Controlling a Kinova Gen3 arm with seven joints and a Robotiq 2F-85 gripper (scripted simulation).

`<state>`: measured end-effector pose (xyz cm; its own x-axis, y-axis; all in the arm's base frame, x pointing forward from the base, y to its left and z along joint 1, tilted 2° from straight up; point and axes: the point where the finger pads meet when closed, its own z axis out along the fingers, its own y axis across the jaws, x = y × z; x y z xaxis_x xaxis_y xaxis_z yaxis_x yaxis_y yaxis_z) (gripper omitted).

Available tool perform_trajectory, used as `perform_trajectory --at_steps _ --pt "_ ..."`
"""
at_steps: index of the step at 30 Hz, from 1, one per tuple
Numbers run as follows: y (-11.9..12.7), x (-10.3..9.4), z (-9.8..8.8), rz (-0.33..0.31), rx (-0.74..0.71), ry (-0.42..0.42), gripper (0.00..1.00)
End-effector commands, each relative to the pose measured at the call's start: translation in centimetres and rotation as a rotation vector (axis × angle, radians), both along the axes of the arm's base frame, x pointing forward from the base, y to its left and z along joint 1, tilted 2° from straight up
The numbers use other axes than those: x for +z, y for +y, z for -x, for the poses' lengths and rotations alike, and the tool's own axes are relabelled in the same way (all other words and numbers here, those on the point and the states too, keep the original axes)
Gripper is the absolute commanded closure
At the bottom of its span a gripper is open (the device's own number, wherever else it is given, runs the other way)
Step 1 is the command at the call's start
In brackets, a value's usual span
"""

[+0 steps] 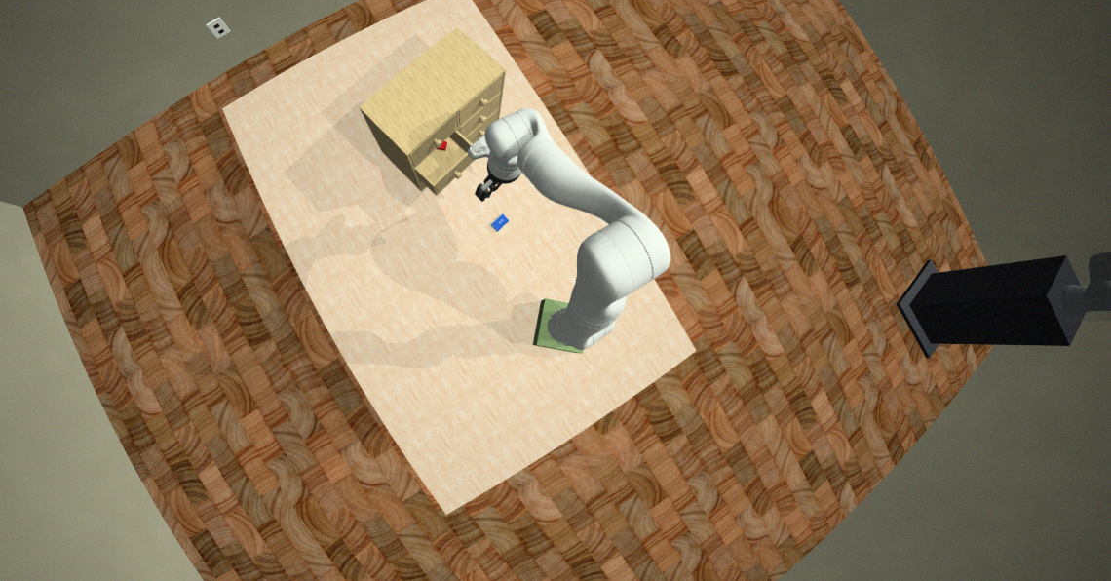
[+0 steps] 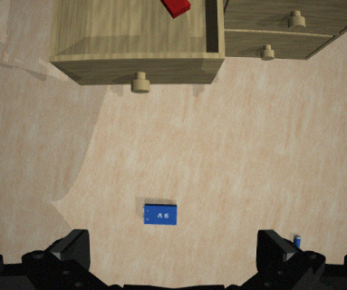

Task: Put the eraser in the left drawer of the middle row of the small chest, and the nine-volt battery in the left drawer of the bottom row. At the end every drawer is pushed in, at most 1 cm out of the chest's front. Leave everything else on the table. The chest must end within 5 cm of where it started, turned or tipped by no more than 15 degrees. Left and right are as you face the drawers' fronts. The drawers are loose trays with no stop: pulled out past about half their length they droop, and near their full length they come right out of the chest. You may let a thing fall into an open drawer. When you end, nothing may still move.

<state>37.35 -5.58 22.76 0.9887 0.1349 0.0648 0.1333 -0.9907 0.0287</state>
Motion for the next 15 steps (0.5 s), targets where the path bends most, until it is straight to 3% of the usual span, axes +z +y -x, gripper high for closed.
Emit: perform_trajectory --at_steps 1,15 --pt "0.04 0.0 -0.17 0.001 0.001 0.008 0.0" --pt "0.05 0.14 -0.16 0.005 0.001 0.035 0.0"
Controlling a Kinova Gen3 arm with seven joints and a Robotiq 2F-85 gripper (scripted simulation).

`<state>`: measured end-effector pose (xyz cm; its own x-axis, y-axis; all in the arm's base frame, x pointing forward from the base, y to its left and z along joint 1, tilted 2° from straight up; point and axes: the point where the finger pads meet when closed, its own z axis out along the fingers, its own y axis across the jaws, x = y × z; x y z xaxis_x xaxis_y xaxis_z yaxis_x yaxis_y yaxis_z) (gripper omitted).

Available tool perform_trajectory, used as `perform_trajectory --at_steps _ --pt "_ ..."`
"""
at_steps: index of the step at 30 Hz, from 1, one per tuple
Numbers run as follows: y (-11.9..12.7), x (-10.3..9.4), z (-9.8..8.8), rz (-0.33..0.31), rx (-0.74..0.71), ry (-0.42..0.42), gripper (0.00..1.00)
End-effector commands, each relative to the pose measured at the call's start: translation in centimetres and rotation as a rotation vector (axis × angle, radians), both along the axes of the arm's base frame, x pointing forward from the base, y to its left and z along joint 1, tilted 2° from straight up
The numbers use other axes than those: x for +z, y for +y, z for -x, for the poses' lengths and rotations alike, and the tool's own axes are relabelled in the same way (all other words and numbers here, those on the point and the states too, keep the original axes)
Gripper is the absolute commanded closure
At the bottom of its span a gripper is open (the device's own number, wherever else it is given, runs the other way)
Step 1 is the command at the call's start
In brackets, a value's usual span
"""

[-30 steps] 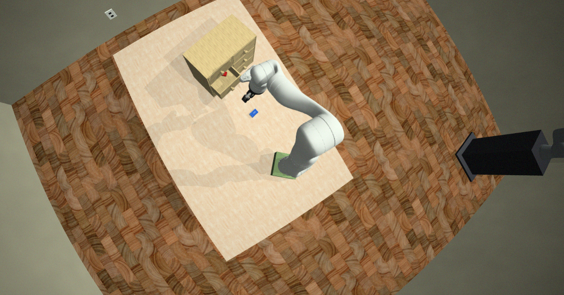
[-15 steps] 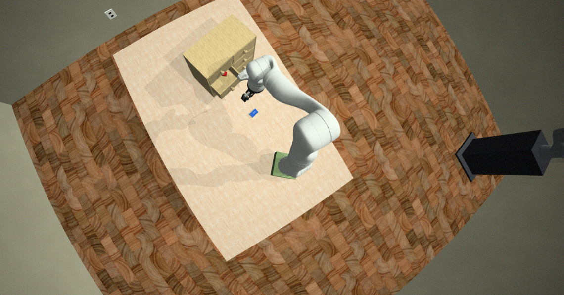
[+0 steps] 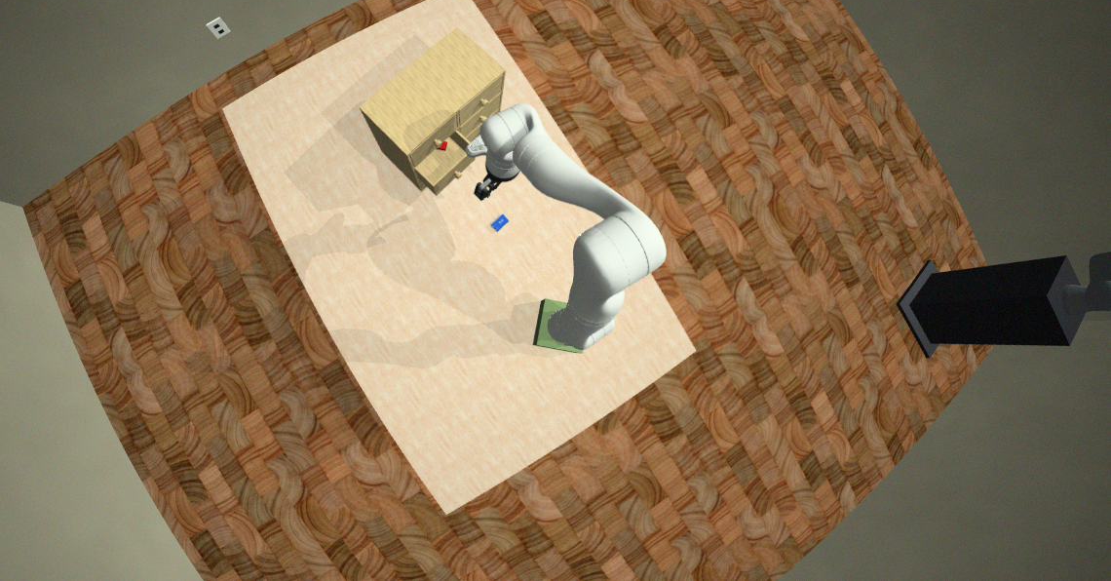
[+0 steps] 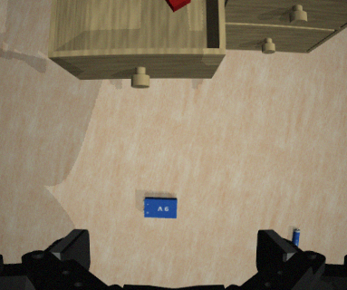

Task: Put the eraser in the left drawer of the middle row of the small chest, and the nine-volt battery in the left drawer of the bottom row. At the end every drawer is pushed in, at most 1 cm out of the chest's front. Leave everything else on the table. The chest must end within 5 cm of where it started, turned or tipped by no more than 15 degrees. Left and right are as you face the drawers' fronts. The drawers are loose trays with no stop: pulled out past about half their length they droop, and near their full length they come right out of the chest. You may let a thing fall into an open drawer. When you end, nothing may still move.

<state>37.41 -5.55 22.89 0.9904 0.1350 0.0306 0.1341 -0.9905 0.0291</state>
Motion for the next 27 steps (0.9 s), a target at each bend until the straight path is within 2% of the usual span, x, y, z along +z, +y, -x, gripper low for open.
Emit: perform_trajectory --at_steps 1,27 --pt "0.02 0.02 -0.09 0.001 0.001 0.003 0.0" --pt "0.02 0.06 -0.09 0.002 0.0 0.011 0.0"
